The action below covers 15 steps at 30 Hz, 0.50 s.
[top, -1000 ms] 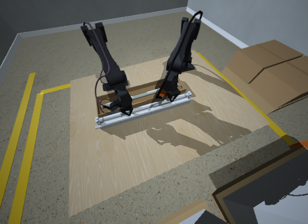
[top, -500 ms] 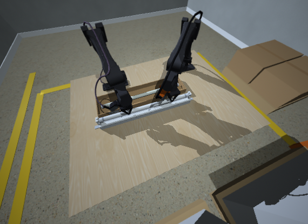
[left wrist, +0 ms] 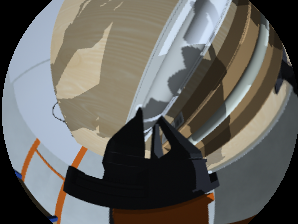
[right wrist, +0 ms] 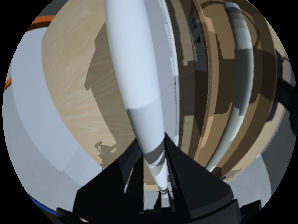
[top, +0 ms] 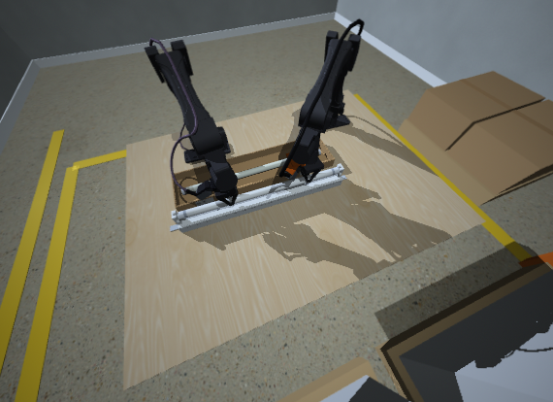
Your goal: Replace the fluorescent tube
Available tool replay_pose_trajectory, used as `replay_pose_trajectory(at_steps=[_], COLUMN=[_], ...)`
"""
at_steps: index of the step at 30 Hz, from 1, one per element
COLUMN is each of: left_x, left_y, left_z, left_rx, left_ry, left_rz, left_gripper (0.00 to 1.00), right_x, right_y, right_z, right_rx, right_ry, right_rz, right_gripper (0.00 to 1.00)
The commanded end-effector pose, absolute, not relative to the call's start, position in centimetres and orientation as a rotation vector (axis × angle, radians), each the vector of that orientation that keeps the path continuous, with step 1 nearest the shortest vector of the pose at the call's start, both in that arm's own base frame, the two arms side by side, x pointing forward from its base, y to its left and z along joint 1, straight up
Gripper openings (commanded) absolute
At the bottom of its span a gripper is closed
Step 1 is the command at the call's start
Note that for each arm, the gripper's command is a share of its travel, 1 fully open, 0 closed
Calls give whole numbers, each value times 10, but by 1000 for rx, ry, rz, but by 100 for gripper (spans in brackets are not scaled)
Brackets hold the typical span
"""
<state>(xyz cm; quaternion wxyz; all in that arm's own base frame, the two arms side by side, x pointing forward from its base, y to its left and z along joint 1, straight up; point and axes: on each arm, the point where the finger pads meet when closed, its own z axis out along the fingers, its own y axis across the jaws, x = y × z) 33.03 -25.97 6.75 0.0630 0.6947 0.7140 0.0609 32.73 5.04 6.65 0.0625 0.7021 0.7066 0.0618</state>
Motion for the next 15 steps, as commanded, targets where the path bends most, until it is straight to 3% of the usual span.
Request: replay_pose_trajectory(at_steps=[1, 15], left_x=[335, 329], left_y=[-263, -262], left_z=[77, 76], left_rx=[2064, 2050], left_ry=[2131, 2108], left_rz=[200, 244], left_gripper=[11, 11], right_x=[327, 322], right_y=[48, 51], right_z=[71, 68], right_rx=[2118, 2088], right_ry=[2119, 2103], right_rz=[189, 233], right_gripper=[11, 11])
